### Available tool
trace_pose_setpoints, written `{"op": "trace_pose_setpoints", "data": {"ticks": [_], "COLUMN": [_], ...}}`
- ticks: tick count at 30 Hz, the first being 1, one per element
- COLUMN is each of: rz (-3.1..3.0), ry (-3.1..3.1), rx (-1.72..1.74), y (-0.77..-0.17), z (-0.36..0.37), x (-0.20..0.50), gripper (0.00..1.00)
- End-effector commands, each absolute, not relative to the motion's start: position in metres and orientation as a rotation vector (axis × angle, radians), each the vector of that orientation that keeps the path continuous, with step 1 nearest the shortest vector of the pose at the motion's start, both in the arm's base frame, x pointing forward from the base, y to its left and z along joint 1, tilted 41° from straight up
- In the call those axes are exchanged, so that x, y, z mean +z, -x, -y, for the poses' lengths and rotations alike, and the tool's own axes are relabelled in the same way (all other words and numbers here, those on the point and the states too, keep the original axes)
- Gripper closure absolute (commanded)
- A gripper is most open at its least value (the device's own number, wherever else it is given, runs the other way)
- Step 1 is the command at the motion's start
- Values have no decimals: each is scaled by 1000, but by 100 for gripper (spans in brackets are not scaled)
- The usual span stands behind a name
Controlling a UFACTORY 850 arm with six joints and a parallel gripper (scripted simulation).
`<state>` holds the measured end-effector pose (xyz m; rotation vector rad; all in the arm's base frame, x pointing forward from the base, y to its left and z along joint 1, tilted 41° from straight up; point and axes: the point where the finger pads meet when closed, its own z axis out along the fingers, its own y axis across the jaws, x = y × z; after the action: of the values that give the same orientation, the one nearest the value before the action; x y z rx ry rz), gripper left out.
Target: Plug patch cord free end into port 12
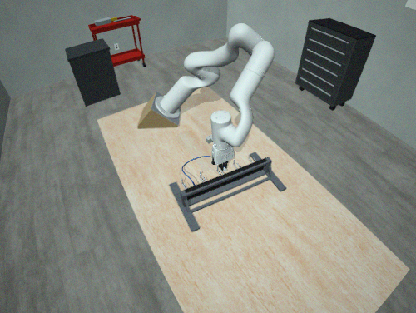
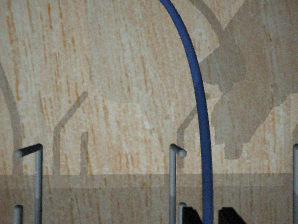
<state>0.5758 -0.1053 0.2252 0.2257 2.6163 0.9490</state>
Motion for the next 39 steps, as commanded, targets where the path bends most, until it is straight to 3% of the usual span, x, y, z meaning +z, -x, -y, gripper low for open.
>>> {"op": "trace_pose_setpoints", "data": {"ticks": [1,39], "rz": [-2615,-2614], "ry": [-226,-226], "rx": [948,947], "y": [-578,-600], "z": [106,113], "x": [226,233], "gripper": [100,100]}}
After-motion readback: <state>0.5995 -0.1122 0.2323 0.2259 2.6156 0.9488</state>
